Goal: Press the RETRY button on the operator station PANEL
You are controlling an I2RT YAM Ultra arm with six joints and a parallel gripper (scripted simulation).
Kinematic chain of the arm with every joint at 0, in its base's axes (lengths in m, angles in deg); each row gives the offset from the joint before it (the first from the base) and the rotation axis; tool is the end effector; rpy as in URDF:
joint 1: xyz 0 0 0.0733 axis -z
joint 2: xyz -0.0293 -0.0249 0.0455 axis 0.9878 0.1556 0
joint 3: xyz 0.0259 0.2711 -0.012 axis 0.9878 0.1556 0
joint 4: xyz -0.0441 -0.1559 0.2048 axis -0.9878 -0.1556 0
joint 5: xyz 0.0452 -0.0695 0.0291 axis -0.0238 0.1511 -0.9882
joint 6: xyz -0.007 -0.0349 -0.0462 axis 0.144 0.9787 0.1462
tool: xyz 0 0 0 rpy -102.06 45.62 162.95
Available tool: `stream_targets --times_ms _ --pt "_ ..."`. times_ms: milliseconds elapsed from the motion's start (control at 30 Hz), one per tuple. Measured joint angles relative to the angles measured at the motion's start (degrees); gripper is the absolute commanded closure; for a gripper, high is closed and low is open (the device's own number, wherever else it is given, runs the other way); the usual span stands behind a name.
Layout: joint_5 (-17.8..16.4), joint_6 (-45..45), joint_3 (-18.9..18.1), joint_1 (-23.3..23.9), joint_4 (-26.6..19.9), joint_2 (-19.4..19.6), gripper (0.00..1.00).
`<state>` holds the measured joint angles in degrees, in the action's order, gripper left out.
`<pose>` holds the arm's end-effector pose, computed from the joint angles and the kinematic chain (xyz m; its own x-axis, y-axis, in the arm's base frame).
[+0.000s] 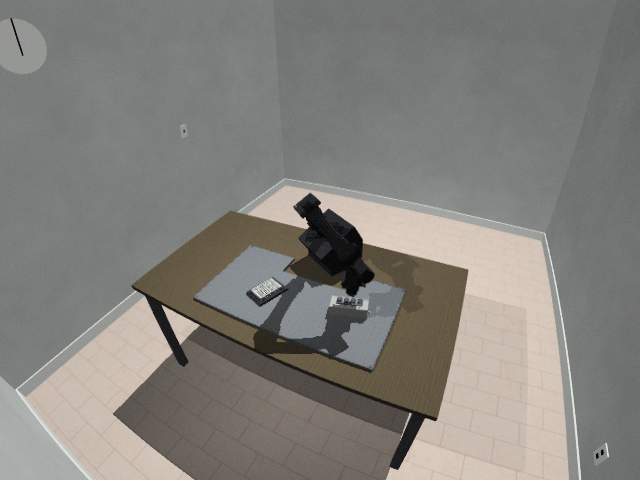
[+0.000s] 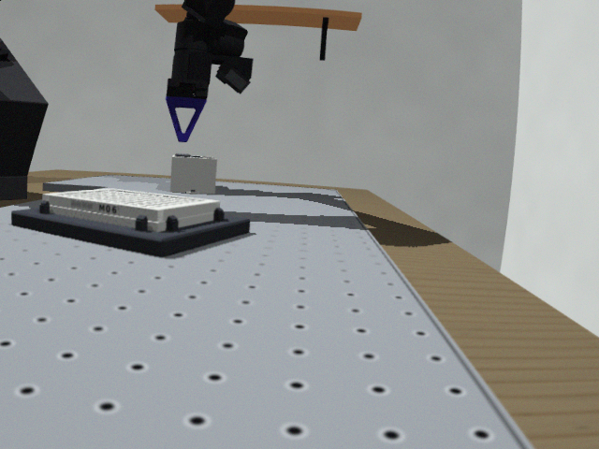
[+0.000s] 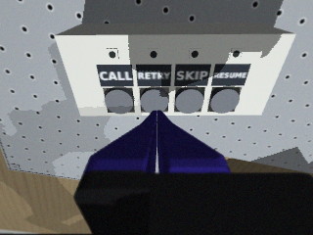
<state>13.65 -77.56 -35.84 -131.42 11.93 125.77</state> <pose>0.2551 0.2759 0.0867 -0.8945 -0.2803 -0.3484 -0.1396 0.9152 -0.3780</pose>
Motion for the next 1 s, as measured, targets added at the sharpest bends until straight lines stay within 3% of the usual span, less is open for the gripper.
stream_targets --times_ms 500,1000 --pt "-0.1 1.5 0.6 1.3 3.3 1.9 1.0" --pt "-0.1 1.6 0.6 1.3 3.6 1.9 1.0"
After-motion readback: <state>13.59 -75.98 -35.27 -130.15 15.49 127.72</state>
